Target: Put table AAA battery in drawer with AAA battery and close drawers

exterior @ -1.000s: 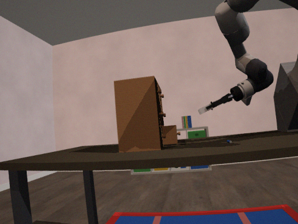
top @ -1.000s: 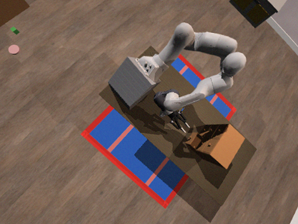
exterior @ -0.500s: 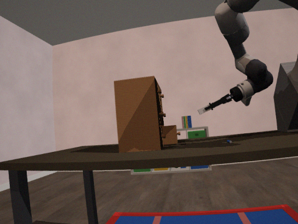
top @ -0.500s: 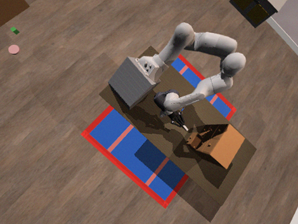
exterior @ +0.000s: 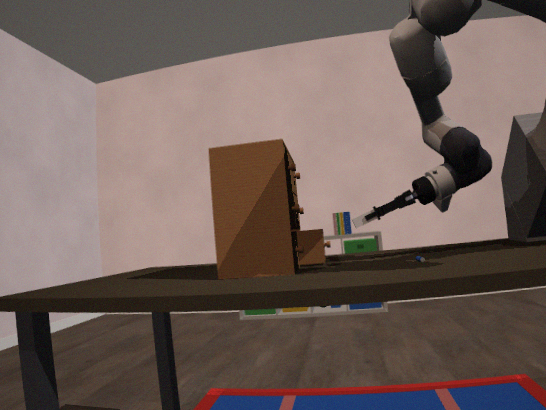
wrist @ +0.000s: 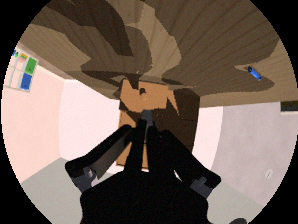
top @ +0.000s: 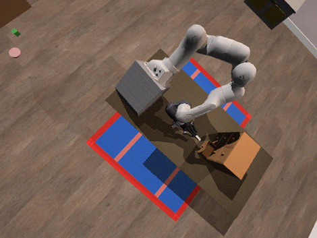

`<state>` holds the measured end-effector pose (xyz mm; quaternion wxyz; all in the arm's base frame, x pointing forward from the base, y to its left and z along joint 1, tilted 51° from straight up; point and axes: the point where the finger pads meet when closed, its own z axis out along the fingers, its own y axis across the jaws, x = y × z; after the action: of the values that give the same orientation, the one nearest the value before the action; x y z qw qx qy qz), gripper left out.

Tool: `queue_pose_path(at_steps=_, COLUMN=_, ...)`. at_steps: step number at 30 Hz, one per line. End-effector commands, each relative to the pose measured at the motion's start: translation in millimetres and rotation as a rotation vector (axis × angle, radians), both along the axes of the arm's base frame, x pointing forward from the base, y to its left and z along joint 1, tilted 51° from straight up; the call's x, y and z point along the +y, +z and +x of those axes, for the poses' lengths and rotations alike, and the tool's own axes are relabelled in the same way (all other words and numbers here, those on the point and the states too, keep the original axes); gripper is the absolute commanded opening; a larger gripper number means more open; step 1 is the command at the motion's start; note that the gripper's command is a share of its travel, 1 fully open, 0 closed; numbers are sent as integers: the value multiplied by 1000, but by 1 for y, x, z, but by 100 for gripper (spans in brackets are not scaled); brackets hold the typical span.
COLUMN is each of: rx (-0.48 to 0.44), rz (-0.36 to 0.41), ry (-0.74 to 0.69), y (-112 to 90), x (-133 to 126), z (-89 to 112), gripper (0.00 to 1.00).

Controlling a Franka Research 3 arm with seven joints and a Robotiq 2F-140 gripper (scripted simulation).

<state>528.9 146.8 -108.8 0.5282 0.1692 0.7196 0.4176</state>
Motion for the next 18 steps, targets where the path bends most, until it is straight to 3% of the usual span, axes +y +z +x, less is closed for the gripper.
queue_pose_path(at_steps=1, rx=9, rz=-20, ry=-6, y=-15, x=13, z=10, gripper=0)
queue_pose_path(at_steps=6, rx=9, rz=-20, ry=-6, y=-26, x=30, z=21, gripper=0)
queue_pose_path(at_steps=18, rx=9, rz=-20, ry=-6, y=-33, x=40, z=28, gripper=0)
